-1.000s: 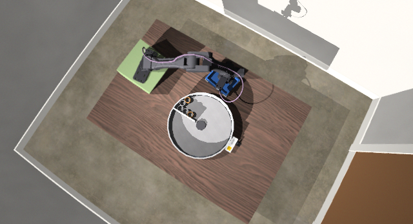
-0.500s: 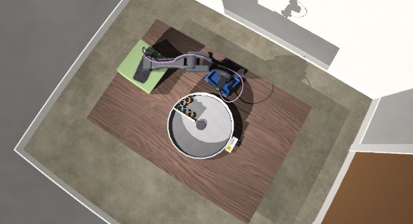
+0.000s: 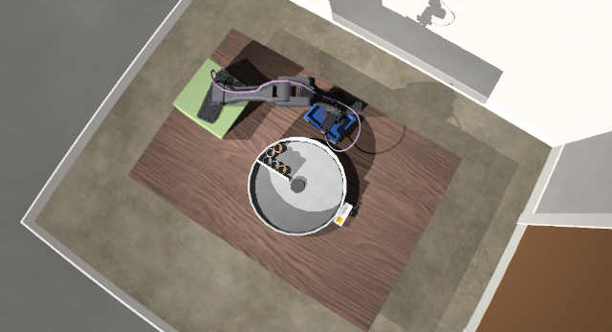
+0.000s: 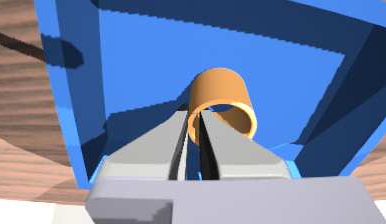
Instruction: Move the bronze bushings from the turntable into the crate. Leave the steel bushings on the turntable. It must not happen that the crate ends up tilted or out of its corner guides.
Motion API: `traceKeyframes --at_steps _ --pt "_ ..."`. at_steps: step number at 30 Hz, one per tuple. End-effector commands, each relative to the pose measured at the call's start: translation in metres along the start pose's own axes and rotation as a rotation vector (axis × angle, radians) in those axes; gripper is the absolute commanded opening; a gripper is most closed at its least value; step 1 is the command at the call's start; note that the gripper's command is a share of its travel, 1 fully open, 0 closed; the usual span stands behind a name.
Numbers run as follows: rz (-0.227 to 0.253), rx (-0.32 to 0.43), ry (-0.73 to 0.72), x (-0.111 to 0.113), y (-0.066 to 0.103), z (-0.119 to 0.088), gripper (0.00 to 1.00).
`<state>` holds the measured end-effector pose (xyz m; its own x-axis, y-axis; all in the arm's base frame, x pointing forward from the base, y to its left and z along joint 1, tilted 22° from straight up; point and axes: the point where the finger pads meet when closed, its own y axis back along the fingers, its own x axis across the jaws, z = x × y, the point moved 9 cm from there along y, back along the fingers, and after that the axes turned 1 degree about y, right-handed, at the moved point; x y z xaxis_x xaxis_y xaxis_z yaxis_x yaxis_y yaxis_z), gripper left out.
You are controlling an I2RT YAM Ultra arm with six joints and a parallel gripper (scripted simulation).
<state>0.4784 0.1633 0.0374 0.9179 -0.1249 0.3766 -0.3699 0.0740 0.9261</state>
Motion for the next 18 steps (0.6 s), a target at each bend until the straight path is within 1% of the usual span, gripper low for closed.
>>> traceKeyframes --at_steps 1,14,16,18 --pt "0.004 0.005 0.006 0.0022 0.0025 0.0005 0.00" --pt "0.001 0.003 0.006 0.0003 0.0017 0.0013 0.00" --pt "-0.007 -0.001 0.008 -0.0030 0.0006 0.0028 0.00" --pt "0.001 0.003 0.006 -0.0016 0.0023 0.0025 0.00"
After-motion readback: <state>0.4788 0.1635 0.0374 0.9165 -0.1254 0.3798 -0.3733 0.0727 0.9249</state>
